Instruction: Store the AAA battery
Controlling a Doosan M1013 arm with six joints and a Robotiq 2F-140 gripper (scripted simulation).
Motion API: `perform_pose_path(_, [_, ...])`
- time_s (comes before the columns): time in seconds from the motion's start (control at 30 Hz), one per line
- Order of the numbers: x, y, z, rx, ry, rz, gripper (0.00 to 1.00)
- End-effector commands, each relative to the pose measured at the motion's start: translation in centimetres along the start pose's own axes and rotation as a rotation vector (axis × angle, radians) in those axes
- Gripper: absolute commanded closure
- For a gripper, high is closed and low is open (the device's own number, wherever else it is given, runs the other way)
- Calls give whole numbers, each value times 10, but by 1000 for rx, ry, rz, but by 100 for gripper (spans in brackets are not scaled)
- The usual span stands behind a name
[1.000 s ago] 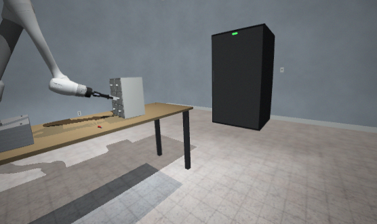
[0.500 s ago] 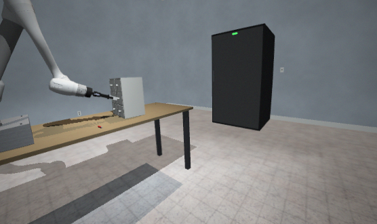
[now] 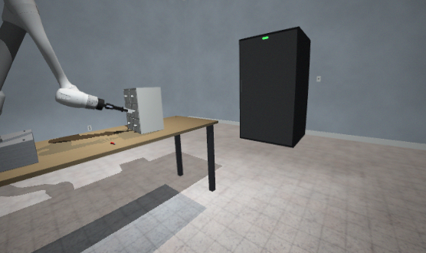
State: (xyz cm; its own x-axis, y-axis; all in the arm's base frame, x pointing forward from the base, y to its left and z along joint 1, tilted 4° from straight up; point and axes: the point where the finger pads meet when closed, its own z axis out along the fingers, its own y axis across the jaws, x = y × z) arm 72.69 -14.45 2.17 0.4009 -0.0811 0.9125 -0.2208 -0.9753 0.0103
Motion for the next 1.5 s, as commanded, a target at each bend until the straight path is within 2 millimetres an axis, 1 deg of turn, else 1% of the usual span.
perform_pose_path(0.0, [0,0,0,0,0,0,100])
perform_pose_path(0.93, [0,0,-1,0,0,0,100])
perform_pose_path(1.03, [-2,0,-6,0,0,0,100])
perform_pose_path(1.17, [-8,0,-23,0,0,0,100])
perform_pose_path(1.23, [-8,0,-23,0,0,0,100])
perform_pose_path(1.37, [-15,0,-41,0,0,0,100])
perform_pose_path(1.47, [-17,0,-46,0,0,0,100])
